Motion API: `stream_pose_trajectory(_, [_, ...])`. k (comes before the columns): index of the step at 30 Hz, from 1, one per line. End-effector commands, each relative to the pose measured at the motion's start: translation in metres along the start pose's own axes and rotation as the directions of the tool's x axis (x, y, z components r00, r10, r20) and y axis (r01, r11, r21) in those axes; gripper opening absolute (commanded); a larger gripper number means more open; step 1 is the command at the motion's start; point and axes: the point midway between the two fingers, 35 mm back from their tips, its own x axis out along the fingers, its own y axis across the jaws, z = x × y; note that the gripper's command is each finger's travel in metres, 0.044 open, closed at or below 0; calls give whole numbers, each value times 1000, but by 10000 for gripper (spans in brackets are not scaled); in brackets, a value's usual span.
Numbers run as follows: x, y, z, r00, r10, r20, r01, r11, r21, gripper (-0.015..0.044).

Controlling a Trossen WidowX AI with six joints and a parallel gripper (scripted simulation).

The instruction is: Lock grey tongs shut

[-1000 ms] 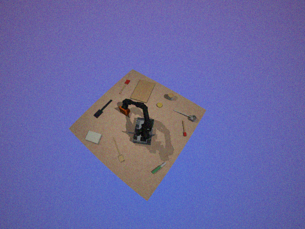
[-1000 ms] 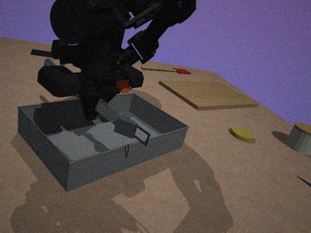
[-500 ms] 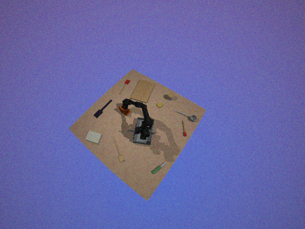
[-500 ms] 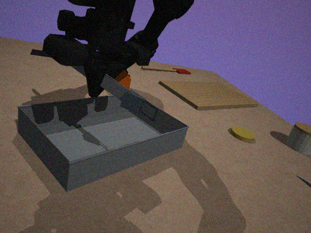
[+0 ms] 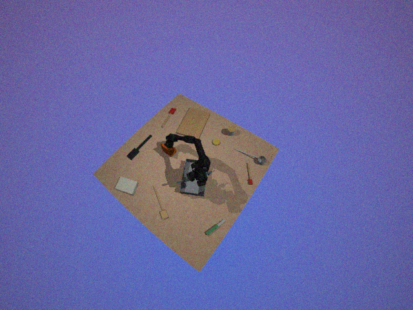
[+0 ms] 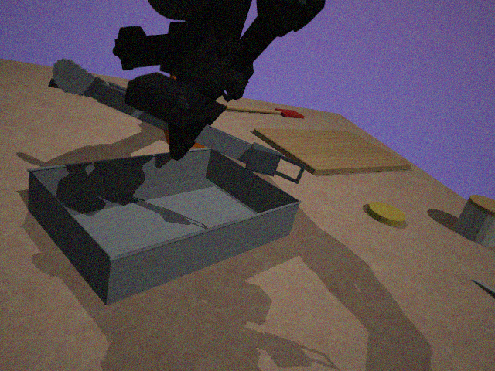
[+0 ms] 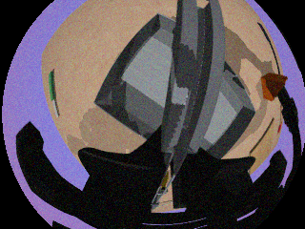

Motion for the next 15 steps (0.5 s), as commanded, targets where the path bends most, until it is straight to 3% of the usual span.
stream_pose_trajectory(1, [-6,-6,-14,1000,13,-6,-14,982,-188,-150])
stream_pose_trajectory(15, [-12,-20,-44,1000,31,-1,-25,789,-614,-150])
